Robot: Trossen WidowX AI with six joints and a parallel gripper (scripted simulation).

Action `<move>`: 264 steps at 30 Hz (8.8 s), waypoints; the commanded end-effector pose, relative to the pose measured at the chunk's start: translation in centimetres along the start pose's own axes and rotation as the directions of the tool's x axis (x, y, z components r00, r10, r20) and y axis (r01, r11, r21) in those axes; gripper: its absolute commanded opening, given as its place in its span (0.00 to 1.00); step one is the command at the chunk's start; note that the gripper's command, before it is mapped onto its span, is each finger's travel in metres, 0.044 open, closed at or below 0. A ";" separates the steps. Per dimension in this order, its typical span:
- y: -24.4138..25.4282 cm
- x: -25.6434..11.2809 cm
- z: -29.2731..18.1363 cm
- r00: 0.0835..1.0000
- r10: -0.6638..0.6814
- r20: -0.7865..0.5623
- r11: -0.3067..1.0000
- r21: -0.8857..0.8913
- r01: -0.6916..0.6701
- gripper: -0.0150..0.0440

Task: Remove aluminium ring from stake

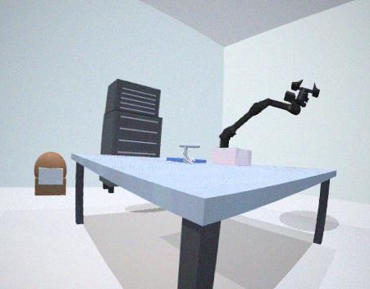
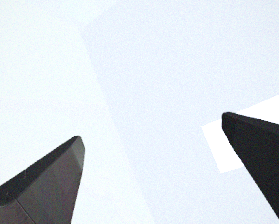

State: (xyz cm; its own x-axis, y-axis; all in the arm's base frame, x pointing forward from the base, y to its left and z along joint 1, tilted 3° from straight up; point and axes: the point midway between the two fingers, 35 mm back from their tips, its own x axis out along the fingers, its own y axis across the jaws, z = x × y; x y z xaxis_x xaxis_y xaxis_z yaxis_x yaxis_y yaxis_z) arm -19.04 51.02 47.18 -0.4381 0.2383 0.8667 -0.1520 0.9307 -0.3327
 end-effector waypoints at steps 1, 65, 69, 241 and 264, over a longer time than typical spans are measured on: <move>0.0 0.0 0.0 1.000 0.000 0.000 1.000 0.000 0.000 0.89; -4.3 -33.6 -37.3 0.359 0.666 -0.654 0.707 0.400 -0.584 0.59; -6.0 -36.1 -38.4 0.292 0.665 -0.688 0.698 0.431 -0.572 0.59; -40.4 -79.9 -5.5 -0.967 0.231 -0.108 0.948 -0.197 0.249 0.36; -41.1 -78.2 -6.4 -0.968 0.230 -0.101 0.948 -0.201 0.247 0.25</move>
State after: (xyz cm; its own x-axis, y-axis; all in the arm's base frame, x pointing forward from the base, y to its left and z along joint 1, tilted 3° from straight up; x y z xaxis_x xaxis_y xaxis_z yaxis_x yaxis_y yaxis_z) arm 26.82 -3.99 -5.30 0.4682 0.0187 -0.8834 -0.0797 0.9966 -0.0212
